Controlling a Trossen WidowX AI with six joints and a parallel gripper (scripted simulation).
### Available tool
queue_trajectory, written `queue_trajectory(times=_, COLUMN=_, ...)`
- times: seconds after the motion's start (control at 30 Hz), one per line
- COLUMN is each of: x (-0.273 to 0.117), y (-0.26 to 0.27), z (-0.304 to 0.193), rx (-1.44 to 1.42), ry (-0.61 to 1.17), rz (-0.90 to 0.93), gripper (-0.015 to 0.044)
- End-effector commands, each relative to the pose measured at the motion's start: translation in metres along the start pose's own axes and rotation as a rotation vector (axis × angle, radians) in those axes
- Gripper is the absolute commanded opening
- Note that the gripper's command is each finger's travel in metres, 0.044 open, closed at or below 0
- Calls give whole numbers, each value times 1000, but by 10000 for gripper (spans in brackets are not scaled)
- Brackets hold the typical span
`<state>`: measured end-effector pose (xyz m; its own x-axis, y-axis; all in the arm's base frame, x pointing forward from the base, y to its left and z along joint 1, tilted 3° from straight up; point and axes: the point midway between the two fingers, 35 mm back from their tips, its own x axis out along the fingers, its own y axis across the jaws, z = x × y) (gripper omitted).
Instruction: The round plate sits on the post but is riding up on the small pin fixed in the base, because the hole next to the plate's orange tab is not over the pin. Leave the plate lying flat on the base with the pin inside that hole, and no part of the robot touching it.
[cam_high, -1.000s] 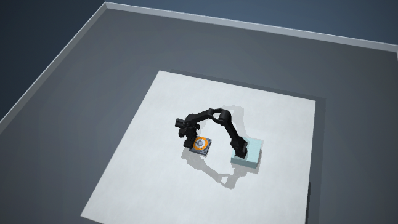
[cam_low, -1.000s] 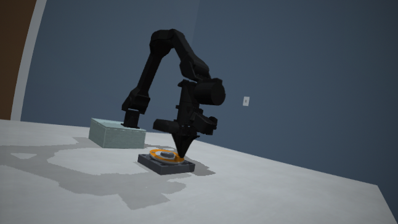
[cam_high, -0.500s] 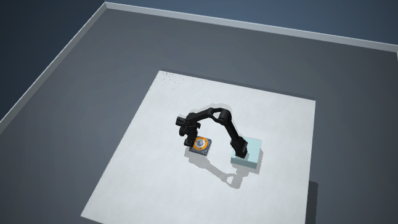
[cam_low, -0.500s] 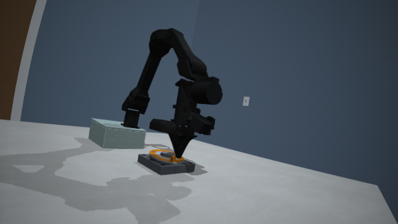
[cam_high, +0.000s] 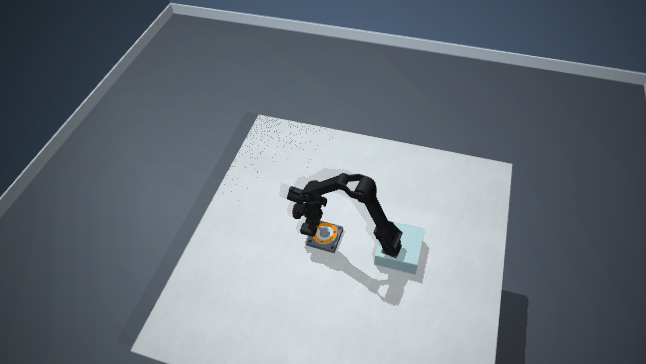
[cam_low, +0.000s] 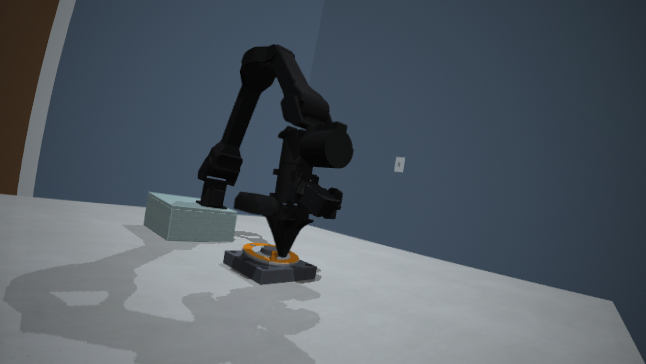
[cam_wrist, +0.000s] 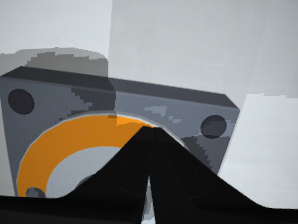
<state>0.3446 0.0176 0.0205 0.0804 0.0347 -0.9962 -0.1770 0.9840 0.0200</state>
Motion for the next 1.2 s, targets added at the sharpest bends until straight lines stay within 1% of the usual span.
queue_trajectory(times=0.0, x=1, y=-8, z=-4, rx=6, ry=7, rz=-10, gripper=0)
queue_trajectory(times=0.73, x=-4, y=-28, z=-26, rx=6, ry=9, rz=-12, gripper=0)
queue_trajectory(times=1.17, x=-5, y=-32, z=-35, rx=6, ry=10, rz=-13, gripper=0)
